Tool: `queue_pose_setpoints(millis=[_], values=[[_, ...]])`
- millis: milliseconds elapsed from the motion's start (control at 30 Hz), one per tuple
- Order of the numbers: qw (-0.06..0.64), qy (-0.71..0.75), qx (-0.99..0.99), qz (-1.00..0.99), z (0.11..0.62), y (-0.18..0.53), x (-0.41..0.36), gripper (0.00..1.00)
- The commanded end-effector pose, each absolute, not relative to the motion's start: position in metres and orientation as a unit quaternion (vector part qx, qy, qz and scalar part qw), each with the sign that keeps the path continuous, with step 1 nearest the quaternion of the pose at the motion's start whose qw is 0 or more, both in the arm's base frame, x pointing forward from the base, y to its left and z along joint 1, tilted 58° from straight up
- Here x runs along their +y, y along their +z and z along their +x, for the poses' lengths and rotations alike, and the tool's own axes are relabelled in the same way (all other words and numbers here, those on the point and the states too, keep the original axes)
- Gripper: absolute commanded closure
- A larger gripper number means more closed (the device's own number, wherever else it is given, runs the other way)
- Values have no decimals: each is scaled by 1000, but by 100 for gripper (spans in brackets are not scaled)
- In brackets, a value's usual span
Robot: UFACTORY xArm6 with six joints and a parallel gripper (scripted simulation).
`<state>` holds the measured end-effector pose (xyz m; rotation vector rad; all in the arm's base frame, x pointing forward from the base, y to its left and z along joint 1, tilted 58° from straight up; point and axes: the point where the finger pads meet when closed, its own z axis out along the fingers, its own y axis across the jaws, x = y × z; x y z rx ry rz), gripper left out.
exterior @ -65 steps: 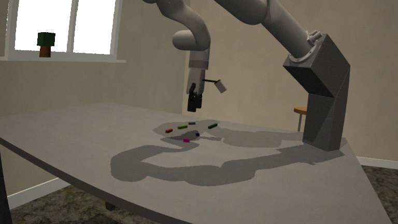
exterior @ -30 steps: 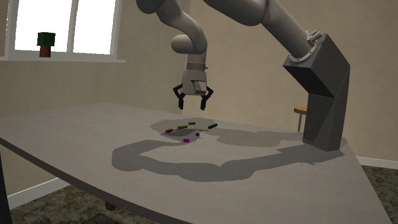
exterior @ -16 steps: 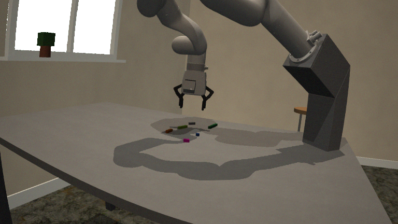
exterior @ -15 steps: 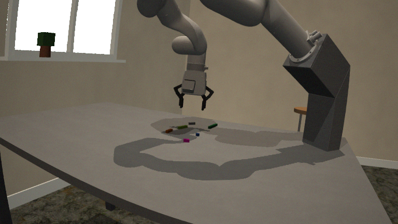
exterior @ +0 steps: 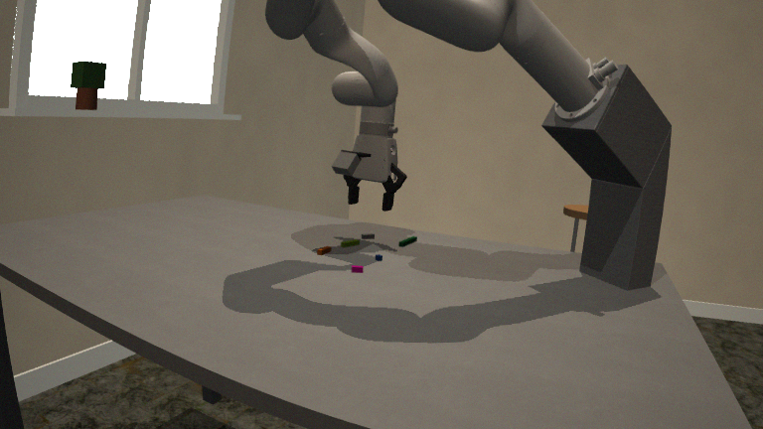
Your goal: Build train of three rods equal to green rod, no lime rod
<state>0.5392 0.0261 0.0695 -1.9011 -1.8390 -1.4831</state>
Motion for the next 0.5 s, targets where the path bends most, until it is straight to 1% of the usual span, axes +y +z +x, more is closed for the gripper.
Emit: queue_pose_setpoints(millis=[0,200,467], values=[[99,-478,-555,-674,545,65,17,0],[139,-467,-497,-718,551,60,9,0],[154,-463,-474,-733,553,58,6,0]])
